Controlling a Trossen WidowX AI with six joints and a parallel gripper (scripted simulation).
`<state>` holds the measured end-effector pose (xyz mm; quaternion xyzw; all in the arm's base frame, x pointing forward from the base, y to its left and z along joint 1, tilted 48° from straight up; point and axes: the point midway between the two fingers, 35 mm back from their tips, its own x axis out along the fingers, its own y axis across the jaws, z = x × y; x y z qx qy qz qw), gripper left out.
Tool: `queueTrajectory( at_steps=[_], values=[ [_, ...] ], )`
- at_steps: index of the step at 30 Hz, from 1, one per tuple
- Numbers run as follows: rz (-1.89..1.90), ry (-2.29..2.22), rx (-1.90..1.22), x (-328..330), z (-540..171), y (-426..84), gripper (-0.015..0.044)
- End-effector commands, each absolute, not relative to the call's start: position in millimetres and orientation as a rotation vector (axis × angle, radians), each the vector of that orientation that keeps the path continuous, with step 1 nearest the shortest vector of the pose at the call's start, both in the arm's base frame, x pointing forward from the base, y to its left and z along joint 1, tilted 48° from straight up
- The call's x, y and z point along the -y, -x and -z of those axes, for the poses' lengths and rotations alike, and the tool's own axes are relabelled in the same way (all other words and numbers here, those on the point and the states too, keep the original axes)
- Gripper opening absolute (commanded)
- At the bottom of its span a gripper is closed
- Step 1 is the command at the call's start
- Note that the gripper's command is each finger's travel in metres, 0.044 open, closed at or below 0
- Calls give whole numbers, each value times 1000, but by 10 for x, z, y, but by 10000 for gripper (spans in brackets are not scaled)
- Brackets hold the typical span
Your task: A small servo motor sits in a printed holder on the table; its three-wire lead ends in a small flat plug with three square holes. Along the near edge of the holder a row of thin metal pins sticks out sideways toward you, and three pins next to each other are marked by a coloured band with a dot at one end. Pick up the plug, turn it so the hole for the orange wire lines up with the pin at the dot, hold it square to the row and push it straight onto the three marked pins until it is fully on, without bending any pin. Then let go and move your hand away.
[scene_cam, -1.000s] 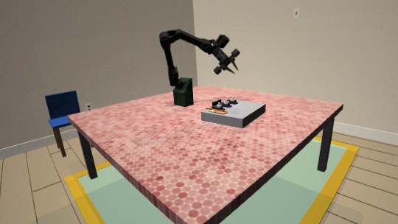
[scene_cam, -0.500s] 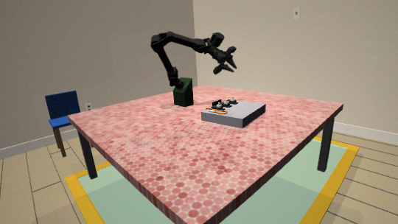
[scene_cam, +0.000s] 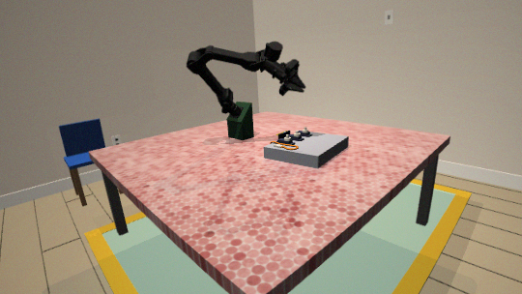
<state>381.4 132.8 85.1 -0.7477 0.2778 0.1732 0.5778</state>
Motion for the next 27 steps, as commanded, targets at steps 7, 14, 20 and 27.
queueTrajectory(
  at_steps=[7, 14, 20, 27],
  values=[
    [-296, 1455, -586, -1134, -1202, -3864, 115],
    [-221, 1249, -530, -978, -1467, -3870, 115],
    [-162, 1066, -472, -836, -1707, -3861, 115],
    [-103, 855, -392, -669, -1997, -3818, 115]
  ],
)
